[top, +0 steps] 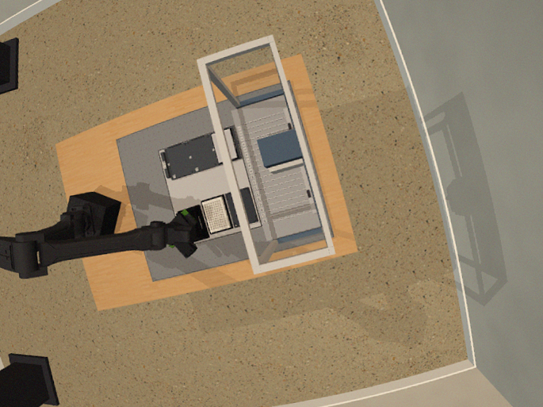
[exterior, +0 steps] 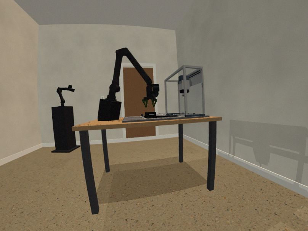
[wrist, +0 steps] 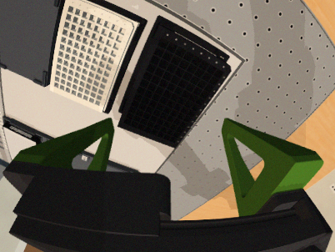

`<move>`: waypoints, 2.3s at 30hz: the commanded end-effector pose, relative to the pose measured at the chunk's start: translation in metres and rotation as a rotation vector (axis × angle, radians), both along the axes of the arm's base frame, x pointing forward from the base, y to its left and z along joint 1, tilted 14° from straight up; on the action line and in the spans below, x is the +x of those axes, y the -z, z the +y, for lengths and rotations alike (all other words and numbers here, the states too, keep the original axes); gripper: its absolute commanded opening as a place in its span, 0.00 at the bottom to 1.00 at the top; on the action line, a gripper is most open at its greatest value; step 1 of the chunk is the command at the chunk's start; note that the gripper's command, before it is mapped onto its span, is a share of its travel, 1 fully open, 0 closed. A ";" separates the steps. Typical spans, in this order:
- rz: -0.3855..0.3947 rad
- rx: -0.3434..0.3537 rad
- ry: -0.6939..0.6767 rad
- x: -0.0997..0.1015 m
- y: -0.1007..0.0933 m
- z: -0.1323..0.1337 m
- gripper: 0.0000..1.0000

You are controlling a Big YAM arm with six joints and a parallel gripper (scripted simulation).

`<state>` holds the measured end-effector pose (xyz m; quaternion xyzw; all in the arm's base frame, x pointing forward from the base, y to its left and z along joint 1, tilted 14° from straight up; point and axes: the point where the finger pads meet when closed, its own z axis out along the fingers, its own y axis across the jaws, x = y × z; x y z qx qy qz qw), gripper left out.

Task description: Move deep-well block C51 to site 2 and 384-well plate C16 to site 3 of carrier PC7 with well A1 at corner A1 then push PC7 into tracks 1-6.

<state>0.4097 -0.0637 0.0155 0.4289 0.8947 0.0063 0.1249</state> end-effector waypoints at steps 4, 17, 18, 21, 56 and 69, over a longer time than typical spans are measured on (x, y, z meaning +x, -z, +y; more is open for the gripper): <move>-0.044 0.057 0.250 0.002 -0.005 -0.003 1.00; -0.051 0.108 0.469 0.002 0.008 -0.004 1.00; -0.051 0.108 0.471 0.002 0.011 -0.005 1.00; -0.051 0.108 0.471 0.004 0.019 -0.006 1.00; -0.049 0.106 0.459 0.012 0.057 -0.010 1.00; -0.056 0.105 0.450 0.019 0.065 -0.010 1.00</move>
